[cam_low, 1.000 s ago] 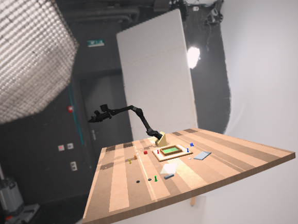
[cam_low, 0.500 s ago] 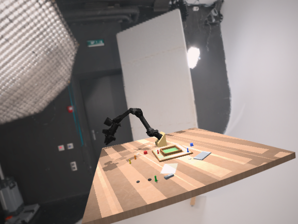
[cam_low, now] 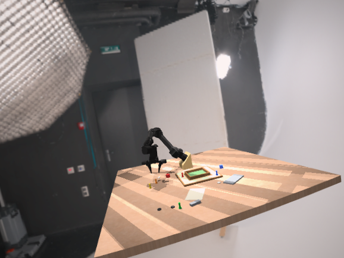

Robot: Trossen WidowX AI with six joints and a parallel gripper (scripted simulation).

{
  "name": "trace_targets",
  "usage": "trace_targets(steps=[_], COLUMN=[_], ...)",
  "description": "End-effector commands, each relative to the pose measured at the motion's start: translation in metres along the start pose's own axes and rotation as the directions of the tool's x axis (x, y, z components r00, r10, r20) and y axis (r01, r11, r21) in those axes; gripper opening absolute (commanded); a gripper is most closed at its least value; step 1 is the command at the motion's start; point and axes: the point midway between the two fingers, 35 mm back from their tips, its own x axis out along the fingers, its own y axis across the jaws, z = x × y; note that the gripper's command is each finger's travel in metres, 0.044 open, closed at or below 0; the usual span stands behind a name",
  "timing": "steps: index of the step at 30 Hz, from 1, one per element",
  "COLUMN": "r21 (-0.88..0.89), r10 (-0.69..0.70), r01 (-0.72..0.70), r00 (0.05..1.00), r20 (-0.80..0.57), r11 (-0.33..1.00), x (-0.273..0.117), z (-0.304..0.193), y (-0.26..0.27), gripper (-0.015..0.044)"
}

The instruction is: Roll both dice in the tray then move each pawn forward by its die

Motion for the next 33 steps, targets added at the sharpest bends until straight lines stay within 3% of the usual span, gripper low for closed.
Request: trace_targets(steps=[1,4,6,33], r21=[-0.29,-0.533,-0.584,-0.583], r10=[0.056,0.075,0.075,0.075], r01=[-0.075,-0.138,-0.151,-0.151], r00=[0.996,0.987,0.985,0.985], r20=[-0.073,-0.139,-0.153,-0.153], r11=[0.954,0.835,0.798,0.798], x=[0.0,0.0,-0.001,0.036], z=[-0.03,-0.062,-0.069,-0.073], y=[0.047,0.08,0.086,0.087], gripper=[0.0275,0.0275,0.0275,0.0275])
